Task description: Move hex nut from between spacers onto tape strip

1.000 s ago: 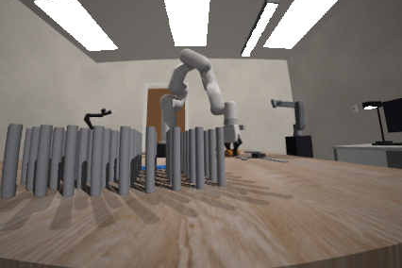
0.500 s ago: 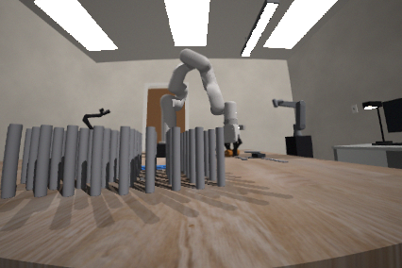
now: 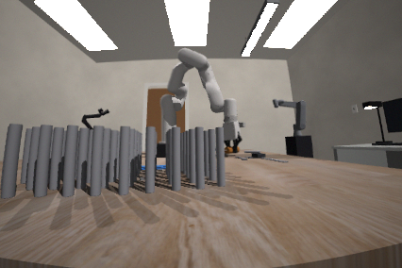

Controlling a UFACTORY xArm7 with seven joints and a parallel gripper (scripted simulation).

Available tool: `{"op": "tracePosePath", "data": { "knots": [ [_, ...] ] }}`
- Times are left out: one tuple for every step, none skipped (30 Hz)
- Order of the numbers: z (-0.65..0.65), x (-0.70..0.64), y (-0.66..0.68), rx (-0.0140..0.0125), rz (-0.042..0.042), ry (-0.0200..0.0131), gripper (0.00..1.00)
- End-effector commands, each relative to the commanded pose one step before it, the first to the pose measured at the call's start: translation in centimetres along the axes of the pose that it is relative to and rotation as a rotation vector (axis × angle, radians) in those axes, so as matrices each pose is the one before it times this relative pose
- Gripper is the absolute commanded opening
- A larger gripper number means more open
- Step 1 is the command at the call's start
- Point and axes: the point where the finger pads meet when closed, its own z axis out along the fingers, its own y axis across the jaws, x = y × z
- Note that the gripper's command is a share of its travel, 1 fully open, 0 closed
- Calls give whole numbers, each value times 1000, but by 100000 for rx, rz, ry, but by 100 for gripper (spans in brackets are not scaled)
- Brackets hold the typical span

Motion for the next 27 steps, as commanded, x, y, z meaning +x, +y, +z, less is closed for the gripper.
{"op": "tracePosePath", "data": {
  "knots": [
    [-2085, 90, 134, -281, -9, 291, 0],
    [-396, 0, 1, -1, 1, 0, 0],
    [-408, 0, 1, -1, 1, 0, 0],
    [-416, 0, 0, 0, 0, 0, 0],
    [0, 0, 0, 0, 0, 0, 0],
    [0, 0, 0, 0, 0, 0, 0],
    [-421, 0, 0, 0, 0, 0, 0],
    [-425, 0, -1, 1, -1, 0, 0],
    [-428, 0, -1, 1, -1, 0, 0],
    [-432, 0, 1, -1, 1, 0, 0],
    [-436, 0, 1, -1, 1, -1, 0],
    [-440, 0, 0, 0, 0, -1, 0],
    [-444, 0, 0, 0, 0, 0, 0],
    [-447, 0, 0, 0, 0, 0, 0],
    [-452, 0, 0, 0, 0, 0, 0],
    [-456, 0, 0, 0, 0, 0, 0],
    [-460, 0, 0, 0, 0, 1, 0],
    [-458, 0, 0, 1, 0, 1, 0],
    [-451, 0, 0, 0, 0, 0, 0],
    [-441, 0, 1, -1, 1, -1, 0],
    [-421, 0, 1, -1, 1, -1, 0],
    [0, 0, 0, 0, 0, 0, 0],
    [0, 0, 0, 0, 0, 0, 0],
    [-400, 0, 0, 0, 0, 0, 0],
    [-379, 0, 0, 1, 0, 1, 0],
    [-356, 0, -1, 1, -1, 2, 0],
    [-333, -1, 1, -1, 1, -3, 0]
  ]
}}
